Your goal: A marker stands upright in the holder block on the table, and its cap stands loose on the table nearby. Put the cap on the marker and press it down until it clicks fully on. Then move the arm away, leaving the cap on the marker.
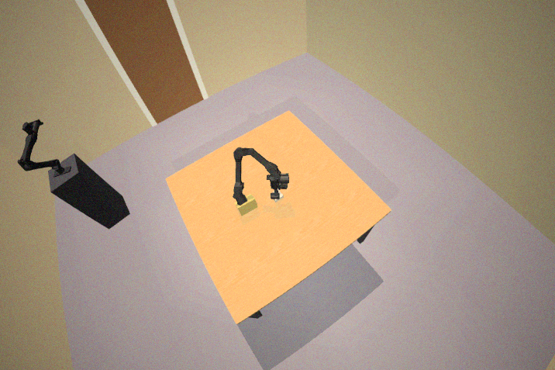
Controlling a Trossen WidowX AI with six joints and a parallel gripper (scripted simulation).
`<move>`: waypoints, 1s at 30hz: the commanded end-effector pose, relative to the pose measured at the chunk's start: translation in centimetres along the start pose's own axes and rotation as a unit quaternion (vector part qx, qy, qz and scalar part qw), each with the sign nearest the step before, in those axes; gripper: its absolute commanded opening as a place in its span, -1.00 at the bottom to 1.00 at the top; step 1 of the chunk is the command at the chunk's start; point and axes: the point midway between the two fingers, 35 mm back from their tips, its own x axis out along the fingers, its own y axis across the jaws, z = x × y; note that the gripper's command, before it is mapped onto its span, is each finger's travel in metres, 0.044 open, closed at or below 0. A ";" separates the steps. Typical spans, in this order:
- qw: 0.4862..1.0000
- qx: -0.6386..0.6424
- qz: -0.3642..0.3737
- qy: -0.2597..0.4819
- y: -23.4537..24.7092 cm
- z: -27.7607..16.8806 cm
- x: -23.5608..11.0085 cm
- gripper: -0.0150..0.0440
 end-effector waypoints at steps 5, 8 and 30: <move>1.000 0.000 -0.002 -0.001 0.0 0.2 -6.5 1.00; 1.000 0.000 -0.001 0.000 -0.1 0.0 -7.5 1.00; 0.954 -0.300 0.000 0.000 -0.3 0.1 -6.5 -0.49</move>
